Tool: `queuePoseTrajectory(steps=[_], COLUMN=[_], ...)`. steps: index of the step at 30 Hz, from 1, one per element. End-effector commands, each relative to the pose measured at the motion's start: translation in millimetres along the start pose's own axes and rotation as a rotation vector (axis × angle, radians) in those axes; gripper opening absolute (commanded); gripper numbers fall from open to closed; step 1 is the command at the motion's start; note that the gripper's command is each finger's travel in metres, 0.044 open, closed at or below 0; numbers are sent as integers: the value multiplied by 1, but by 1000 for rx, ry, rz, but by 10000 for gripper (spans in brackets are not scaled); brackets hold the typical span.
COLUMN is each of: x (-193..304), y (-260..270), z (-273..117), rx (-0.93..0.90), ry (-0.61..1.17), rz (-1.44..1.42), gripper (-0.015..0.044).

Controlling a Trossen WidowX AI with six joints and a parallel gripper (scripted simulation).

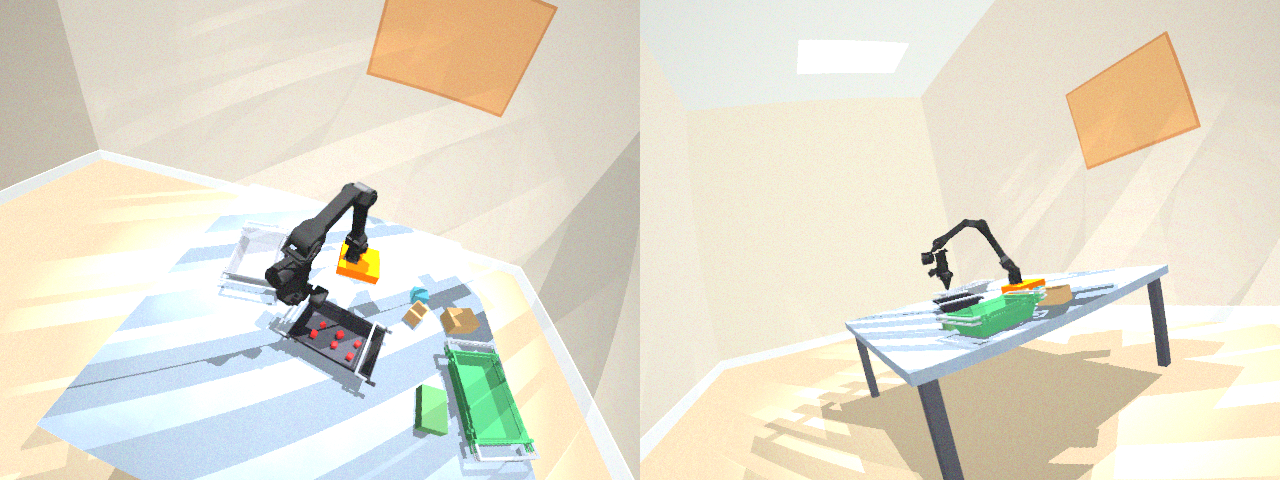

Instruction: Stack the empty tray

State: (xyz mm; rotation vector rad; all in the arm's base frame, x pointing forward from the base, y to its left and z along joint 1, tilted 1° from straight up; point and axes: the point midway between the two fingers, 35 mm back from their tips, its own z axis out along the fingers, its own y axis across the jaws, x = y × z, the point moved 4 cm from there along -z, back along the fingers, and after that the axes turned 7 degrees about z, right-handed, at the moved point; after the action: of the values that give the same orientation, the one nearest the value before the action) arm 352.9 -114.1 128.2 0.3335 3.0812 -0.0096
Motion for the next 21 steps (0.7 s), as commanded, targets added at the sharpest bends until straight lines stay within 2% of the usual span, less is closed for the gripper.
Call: queuePoseTrajectory(steps=[1, 11, 15, 21], x=[1, 3, 3, 4], y=[2, 2, 3, 16], z=[16, 53, 52, 27], rx=[-8, -8, -8, -9], ry=[10, 11, 11, 11], rz=[4, 4, 4, 4], gripper=[84, 84, 84, 84])
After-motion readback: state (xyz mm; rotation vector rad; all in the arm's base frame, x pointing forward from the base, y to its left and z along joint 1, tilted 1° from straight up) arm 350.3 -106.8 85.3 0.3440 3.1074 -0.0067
